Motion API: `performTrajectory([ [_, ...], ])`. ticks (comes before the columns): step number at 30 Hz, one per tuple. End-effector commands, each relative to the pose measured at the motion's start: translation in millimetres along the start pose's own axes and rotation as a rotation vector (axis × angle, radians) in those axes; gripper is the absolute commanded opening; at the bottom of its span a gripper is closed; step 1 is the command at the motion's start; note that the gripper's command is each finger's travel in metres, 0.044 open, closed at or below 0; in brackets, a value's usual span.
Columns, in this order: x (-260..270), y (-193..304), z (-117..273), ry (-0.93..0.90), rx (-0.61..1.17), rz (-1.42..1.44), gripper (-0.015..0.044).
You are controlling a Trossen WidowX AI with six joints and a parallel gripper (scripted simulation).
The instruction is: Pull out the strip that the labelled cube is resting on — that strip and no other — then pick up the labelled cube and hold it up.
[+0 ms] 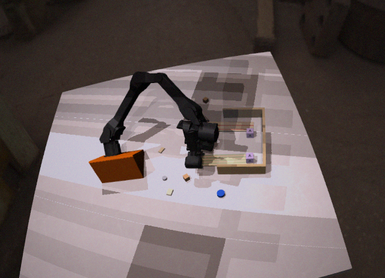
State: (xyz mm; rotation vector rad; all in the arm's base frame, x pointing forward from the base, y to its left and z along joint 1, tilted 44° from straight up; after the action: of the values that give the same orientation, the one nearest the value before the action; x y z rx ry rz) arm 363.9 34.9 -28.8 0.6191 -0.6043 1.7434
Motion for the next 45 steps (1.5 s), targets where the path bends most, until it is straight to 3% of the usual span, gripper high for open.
performTrajectory([
  [1, 0, 0, -4, -0.006, 0.002, -0.002, 0.0],
  [26, 0, -2, -6, -0.006, 0.002, -0.002, 0.0],
  [45, 6, 25, -7, -0.006, 0.004, -0.003, 0.0],
])
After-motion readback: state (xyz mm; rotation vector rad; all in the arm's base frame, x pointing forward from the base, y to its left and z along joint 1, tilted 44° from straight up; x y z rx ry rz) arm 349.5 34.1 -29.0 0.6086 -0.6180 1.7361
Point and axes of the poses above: the point midway between the two fingers, 35 mm back from their tips, its own z axis back along the fingers, its own x axis across the jaws, y = z × x, the point moved 2 cm from there along z, back along the fingers, and after that the axes turned 14 degrees about z, right-handed, at the moved point
